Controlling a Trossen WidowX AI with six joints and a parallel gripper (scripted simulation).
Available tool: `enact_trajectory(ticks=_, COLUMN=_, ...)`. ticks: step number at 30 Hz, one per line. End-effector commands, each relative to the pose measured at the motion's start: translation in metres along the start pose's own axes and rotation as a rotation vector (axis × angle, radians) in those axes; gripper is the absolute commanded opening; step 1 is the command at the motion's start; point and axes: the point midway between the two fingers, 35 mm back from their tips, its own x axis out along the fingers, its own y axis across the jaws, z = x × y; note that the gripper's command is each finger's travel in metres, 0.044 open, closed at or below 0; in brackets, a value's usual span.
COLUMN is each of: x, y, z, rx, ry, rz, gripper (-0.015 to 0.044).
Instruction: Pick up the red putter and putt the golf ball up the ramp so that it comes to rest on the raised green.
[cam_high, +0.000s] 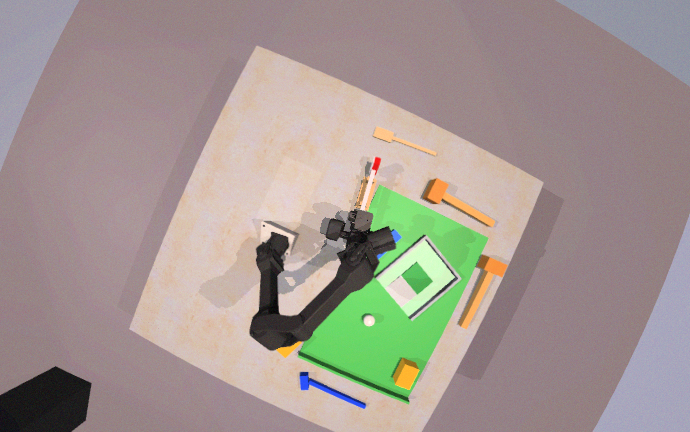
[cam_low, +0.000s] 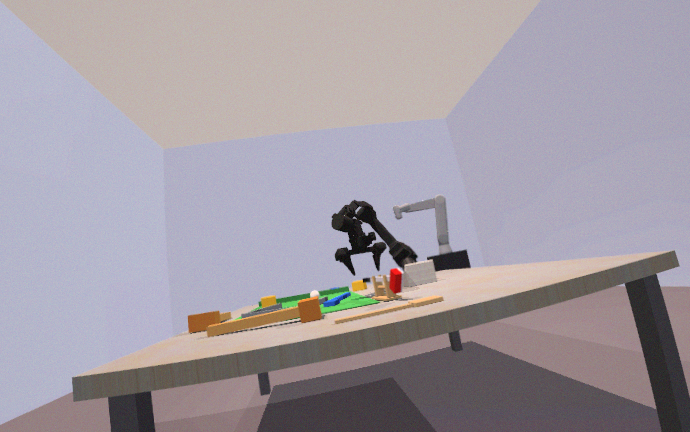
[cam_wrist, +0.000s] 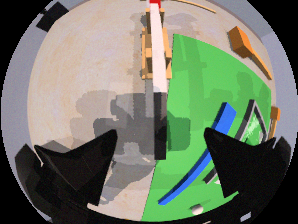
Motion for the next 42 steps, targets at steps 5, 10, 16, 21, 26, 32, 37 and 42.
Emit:
enact_trajectory(ticks=5, x=0.017, y=0.000, z=-0.006, rx=-0.006, ry=0.010, rz=-0.002, gripper=0.0440)
enact_trajectory(ticks=10, x=0.033, y=0.000, z=-0.010, rx=-0.006, ry=0.010, rz=-0.002, gripper=0.0440)
enact_trajectory(ticks=16, x=0.035, y=0.000, z=-0.011, rx=-0.006, ry=0.010, rz=-0.002, gripper=0.0440)
enact_trajectory(ticks=21, x=0.042, y=0.000, z=-0.013, rx=-0.006, ry=0.011, rz=-0.002, gripper=0.0440)
enact_trajectory(ticks=26, x=0.050, y=0.000, z=-0.015, rx=-0.006, ry=0.011, rz=-0.002, gripper=0.0440)
enact_trajectory(ticks=32, x=0.055, y=0.000, z=-0.017, rx=-0.005, ry=0.011, rz=-0.002, gripper=0.0440)
enact_trajectory(ticks=37, x=0.052, y=0.001, z=-0.015, rx=-0.001, ry=0.008, rz=0.003, gripper=0.0309)
enact_trajectory(ticks=42, x=0.052, y=0.001, z=-0.015, rx=-0.001, ry=0.008, rz=0.003, gripper=0.0177)
